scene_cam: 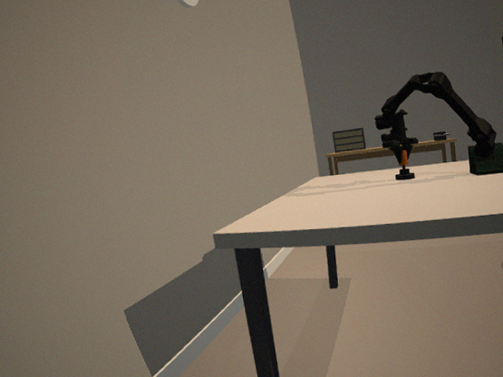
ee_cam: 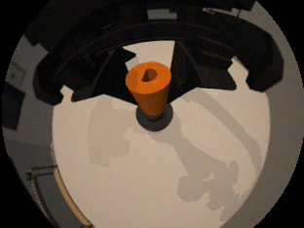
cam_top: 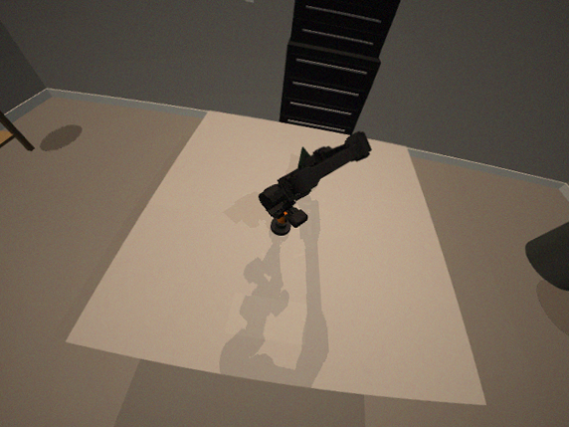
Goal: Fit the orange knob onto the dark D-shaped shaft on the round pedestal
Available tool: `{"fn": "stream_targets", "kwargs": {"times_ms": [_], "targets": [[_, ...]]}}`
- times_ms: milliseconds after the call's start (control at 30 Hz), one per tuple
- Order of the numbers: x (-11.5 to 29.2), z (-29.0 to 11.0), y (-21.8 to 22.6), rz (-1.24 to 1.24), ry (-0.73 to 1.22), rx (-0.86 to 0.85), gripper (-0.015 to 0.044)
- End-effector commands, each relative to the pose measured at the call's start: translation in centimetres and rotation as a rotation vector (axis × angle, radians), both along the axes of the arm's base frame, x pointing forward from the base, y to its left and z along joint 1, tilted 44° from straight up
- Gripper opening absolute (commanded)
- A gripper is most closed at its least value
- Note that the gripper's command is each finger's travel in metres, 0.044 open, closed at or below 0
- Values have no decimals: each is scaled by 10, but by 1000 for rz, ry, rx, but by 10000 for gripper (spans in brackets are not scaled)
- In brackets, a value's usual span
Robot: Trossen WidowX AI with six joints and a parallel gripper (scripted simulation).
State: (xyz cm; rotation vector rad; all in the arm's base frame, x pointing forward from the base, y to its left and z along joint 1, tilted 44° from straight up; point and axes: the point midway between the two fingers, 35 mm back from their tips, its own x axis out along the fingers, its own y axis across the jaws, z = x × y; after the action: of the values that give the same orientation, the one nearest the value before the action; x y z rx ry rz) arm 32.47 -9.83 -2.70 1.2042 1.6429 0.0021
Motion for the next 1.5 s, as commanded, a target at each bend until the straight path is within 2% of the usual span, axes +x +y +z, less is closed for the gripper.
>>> {"fn": "stream_targets", "kwargs": {"times_ms": [0,833,1067,1467], "targets": [[1,-2,0,-11,4,-2,0],[-7,3,-1,-11,4,-2,0],[-7,4,-1,-154,142,9,0],[-3,3,1,-162,149,10,0]]}}
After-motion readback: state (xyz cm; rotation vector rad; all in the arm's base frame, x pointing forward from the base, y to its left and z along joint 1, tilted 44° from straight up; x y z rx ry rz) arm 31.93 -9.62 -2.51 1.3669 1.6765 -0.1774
